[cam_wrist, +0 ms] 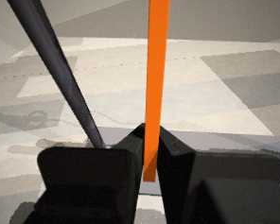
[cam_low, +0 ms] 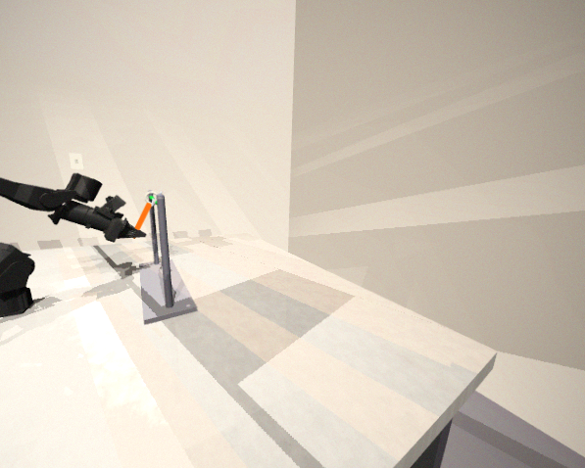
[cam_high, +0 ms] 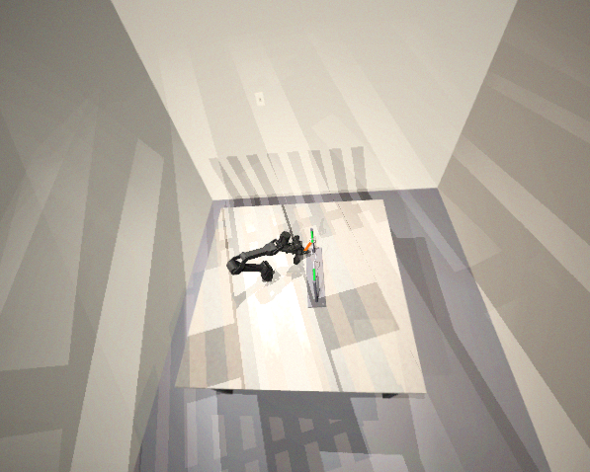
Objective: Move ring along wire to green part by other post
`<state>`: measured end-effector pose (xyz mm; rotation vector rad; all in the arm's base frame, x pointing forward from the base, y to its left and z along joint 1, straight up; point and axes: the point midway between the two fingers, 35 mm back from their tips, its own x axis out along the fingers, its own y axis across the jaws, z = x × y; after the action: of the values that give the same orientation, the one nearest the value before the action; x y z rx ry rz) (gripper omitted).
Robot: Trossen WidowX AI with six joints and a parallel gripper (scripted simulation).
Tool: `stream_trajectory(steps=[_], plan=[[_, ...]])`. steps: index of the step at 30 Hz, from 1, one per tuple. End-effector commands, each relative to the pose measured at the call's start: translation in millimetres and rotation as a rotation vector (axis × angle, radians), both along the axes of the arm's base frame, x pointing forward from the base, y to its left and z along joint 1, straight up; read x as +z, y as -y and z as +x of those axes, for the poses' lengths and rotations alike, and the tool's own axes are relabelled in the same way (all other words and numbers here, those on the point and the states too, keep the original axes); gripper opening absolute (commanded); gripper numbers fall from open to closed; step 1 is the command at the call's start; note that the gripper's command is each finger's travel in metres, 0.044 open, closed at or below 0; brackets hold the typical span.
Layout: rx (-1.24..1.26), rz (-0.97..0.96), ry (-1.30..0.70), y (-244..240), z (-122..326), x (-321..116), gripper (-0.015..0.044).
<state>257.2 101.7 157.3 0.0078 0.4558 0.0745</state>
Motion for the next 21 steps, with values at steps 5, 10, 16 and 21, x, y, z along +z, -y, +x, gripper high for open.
stream_trajectory(steps=[5, 10, 16, 21], plan=[[-0.005, -0.002, -0.002, -6.9, 0.5, -1.5, -0.0150], [-0.005, -0.002, -0.002, -7.1, 0.6, -5.7, -0.0150], [-0.005, -0.002, -0.002, -7.2, 0.6, -10.7, -0.0150], [-0.005, -0.002, -0.002, -7.2, 0.6, -10.7, -0.0150]])
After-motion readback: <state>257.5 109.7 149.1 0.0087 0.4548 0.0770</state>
